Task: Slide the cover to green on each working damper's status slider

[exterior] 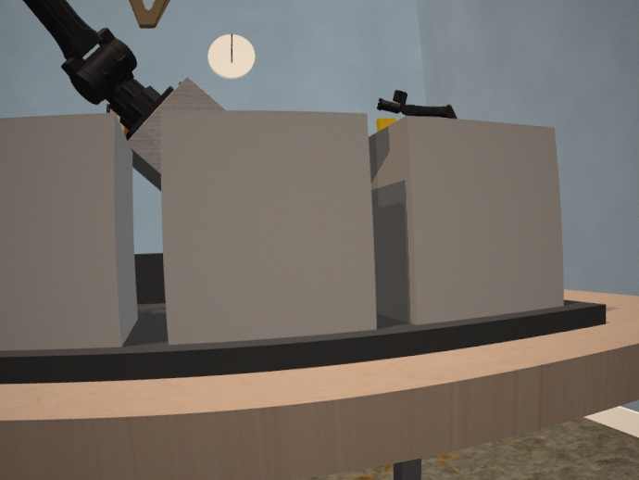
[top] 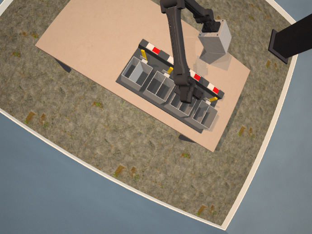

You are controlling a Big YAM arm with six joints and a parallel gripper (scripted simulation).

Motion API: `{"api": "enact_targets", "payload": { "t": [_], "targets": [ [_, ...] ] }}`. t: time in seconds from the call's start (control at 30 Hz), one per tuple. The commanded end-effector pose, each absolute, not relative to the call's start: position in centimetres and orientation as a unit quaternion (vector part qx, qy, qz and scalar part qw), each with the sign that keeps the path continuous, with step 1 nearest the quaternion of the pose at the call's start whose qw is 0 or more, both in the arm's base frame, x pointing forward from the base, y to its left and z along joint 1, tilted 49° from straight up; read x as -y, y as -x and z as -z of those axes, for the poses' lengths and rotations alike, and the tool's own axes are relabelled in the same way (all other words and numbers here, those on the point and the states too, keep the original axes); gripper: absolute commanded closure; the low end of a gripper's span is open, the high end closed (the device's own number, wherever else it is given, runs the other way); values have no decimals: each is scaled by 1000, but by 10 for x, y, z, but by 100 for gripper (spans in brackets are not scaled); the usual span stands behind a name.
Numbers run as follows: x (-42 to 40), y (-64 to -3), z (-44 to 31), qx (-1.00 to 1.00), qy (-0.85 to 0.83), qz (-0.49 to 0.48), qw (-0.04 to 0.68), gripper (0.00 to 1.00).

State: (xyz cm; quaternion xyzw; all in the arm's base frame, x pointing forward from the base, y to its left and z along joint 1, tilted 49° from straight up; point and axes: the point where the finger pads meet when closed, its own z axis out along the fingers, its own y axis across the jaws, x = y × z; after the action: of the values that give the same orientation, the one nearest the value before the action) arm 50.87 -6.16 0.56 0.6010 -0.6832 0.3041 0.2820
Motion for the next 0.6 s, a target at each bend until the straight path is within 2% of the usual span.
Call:
{"api": "enact_targets", "payload": {
  "t": [0.0,0.57],
  "targets": [
    [65,-515,-6,685,-601,-307,276,100],
    [73,-511,6,683,-602,-302,283,100]
  ]
}}
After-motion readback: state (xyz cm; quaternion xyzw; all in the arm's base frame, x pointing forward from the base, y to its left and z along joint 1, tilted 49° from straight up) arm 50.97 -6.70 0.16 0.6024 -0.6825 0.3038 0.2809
